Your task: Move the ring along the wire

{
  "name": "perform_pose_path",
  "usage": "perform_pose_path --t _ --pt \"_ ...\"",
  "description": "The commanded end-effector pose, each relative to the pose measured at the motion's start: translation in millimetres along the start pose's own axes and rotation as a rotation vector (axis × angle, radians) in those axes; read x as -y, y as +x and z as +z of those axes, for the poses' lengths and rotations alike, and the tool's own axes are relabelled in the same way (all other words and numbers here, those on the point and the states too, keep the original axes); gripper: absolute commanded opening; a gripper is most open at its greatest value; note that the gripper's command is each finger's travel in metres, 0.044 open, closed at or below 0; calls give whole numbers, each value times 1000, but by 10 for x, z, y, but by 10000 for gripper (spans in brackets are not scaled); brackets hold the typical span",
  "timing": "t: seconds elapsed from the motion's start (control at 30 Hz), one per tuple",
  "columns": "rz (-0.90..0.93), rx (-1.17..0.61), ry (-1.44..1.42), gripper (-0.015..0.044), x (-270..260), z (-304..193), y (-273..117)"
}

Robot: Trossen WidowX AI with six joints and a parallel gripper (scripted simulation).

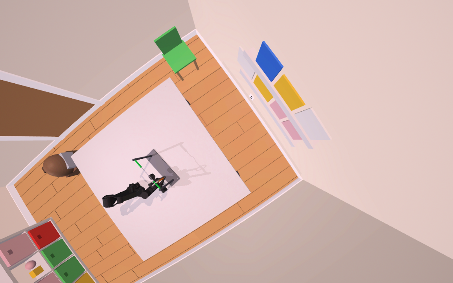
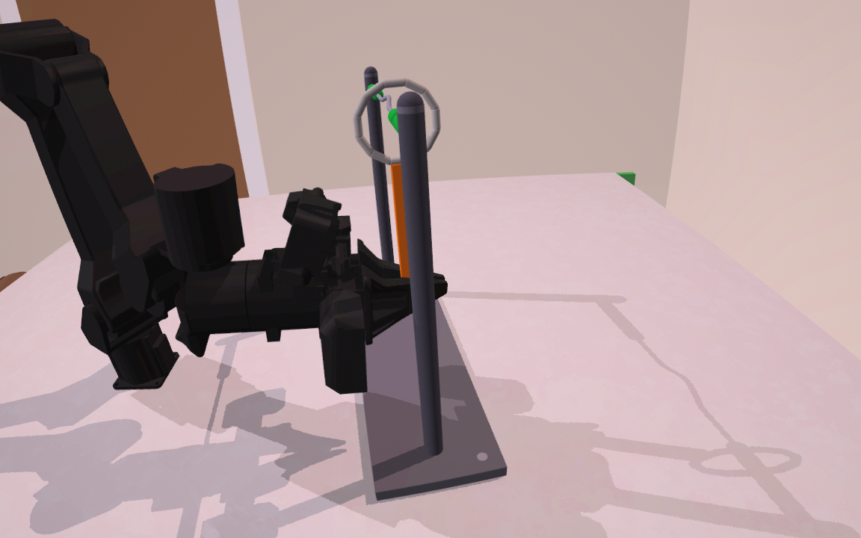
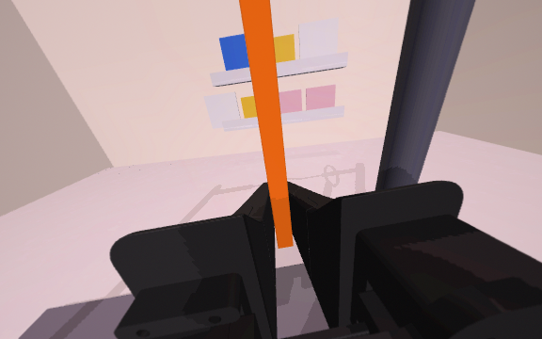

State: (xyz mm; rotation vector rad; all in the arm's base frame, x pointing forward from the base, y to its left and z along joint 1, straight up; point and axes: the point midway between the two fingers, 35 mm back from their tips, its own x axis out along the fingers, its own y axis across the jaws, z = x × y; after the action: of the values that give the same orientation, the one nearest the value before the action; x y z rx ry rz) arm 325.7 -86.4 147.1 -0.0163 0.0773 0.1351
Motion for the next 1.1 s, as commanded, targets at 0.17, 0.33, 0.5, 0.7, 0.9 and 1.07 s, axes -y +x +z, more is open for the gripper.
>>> perform_pose_path --t 0.17,0.33,0.5,0.7,0.9,1.07 --pt "-1 3 -2 -150 5 18 3" --pt "-1 3 -2 -150 5 18 3" --pt "-1 3 -2 -150 5 18 3" --pt "-1 2 -2 -150 -19 18 4" --pt "0 0 -1 -150 -80 19 6" --pt "1 -1 0 -150 -130 20 7"
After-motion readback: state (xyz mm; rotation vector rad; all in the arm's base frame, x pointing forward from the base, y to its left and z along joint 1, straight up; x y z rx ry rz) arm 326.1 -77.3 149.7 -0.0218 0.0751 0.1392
